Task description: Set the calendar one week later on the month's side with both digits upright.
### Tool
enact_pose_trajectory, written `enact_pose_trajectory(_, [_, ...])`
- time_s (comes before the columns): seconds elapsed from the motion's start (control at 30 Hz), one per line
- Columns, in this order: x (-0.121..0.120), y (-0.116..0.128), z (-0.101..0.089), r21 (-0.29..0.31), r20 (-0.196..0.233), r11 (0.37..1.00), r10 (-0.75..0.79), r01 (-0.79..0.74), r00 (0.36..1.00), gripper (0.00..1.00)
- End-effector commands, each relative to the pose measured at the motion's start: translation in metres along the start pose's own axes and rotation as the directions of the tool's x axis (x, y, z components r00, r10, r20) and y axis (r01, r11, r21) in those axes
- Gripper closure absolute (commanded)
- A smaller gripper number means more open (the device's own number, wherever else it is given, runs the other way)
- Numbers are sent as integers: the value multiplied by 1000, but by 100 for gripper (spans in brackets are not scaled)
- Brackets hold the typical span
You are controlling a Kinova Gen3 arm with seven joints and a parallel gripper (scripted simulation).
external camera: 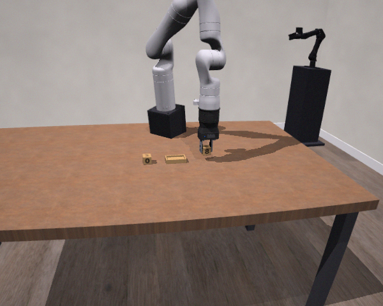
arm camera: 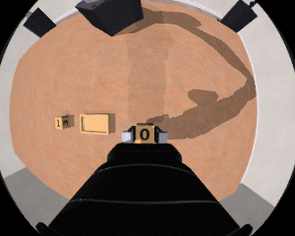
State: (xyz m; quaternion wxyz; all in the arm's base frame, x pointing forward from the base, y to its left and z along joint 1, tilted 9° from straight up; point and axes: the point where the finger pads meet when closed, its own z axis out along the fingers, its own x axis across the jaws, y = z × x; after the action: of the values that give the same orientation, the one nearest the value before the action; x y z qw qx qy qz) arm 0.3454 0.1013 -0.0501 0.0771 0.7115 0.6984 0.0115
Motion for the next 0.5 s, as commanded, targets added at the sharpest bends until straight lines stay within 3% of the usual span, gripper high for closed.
enact_pose_trajectory(0.0, [-8,-6,9,19,14,1000,8,-8,1000,40])
enact_pose_trajectory(0.2, [-8,-6,22,19,14,1000,8,-8,1000,40])
enact_pose_trajectory(0.47, [-8,-6,24,19,14,1000,8,-8,1000,40])
